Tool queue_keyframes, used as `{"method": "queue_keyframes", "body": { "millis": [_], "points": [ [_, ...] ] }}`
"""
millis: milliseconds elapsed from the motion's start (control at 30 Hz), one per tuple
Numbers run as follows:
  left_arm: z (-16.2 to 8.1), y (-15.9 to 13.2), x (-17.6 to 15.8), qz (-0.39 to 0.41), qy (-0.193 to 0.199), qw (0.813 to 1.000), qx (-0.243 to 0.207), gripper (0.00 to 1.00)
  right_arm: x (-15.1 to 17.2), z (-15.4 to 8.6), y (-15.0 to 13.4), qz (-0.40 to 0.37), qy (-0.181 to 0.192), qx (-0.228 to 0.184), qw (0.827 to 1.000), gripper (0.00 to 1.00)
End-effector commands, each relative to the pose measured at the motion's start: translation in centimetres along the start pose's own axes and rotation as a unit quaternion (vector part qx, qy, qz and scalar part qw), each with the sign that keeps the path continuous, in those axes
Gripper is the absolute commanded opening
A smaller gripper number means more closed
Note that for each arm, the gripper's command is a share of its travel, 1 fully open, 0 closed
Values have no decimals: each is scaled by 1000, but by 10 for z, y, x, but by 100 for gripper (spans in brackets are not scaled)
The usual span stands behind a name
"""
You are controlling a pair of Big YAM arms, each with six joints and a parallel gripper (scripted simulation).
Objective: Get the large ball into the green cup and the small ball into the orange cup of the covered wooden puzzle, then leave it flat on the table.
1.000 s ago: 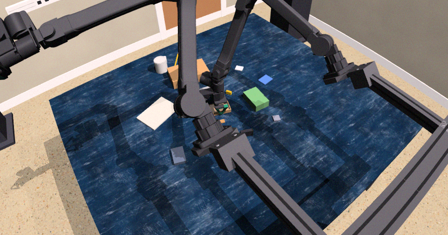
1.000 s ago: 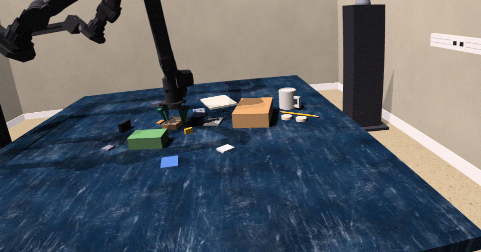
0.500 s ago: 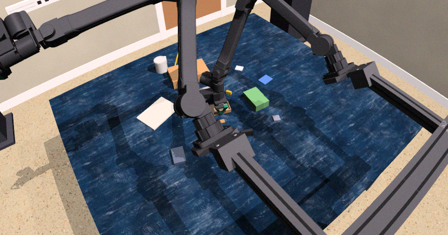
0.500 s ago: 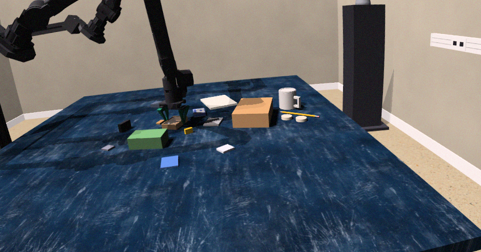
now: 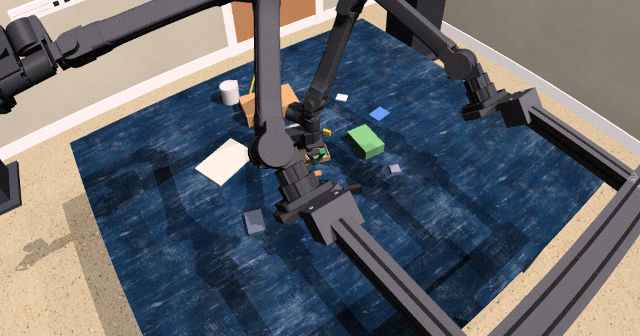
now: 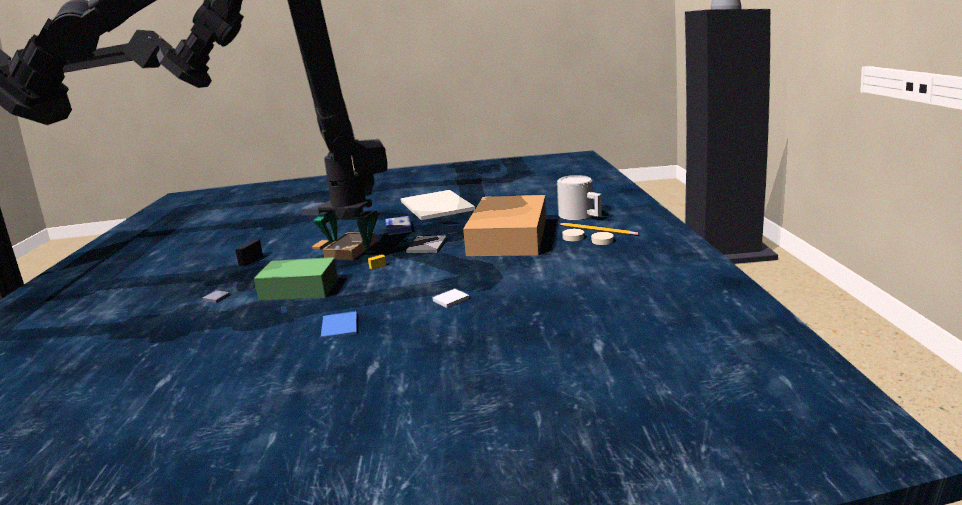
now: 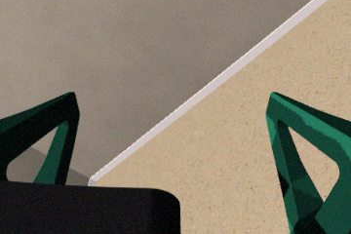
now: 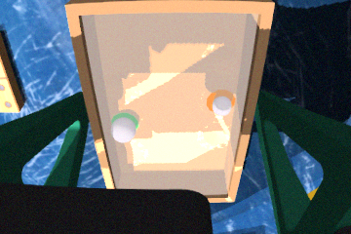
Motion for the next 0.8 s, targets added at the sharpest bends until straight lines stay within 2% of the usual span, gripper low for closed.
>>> {"method": "queue_keyframes", "body": {
  "millis": [0, 200, 400, 500, 767],
  "points": [
    [-5, 19, 13, -5, 10, 1000, -25, 100, -18, -10, -4, 5, -10, -3, 1000, 87],
    [-5, 19, 13, -5, 10, 1000, -25, 100, -4, -26, 10, 0, -4, -9, 1000, 87],
    [-5, 19, 13, -5, 10, 1000, -25, 100, -4, -42, 9, 1, -4, -9, 1000, 87],
    [-5, 19, 13, -5, 10, 1000, -25, 100, -4, -42, 9, 1, -4, -9, 1000, 87],
    [-5, 19, 13, -5, 10, 1000, -25, 100, -3, -71, 9, 1, -4, -9, 1000, 87]
  ]
}}
Point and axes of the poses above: on each arm, the point where the finger pads meet when closed, its own z axis out along the fingers, its own x axis across the jaws, y = z × x, the point moved 2 cm from there along -z, back along the fingers, and after that the axes turned 4 degrees about -z, right-handed, at the moved point
